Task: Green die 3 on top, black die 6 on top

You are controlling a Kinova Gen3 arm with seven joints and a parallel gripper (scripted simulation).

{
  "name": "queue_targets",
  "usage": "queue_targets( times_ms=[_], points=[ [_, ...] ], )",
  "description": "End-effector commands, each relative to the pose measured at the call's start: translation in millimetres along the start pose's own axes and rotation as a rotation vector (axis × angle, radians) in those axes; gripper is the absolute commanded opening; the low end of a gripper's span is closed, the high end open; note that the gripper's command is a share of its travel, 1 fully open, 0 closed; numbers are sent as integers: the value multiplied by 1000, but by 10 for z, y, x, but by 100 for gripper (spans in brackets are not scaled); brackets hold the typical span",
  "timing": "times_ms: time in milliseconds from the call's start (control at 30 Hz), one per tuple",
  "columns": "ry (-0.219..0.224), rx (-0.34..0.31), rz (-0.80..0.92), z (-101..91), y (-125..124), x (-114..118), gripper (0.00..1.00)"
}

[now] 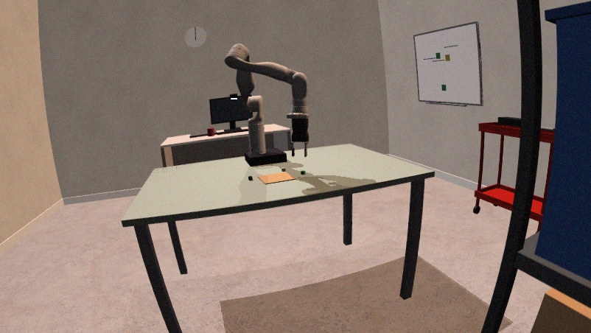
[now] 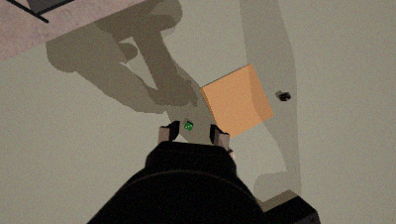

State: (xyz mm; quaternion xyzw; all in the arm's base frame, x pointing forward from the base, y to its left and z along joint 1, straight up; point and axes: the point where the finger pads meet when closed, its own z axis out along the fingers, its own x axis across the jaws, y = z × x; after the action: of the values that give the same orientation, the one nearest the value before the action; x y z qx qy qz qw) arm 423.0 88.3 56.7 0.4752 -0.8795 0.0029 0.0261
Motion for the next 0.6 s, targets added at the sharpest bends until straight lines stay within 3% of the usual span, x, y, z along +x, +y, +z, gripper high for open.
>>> queue_targets(
  times_ms=[0, 567],
  points=[
    [-1, -11, -80, 38, 9, 19, 100],
    [-18, 5, -619, 92, 55, -44, 100]
  ],
)
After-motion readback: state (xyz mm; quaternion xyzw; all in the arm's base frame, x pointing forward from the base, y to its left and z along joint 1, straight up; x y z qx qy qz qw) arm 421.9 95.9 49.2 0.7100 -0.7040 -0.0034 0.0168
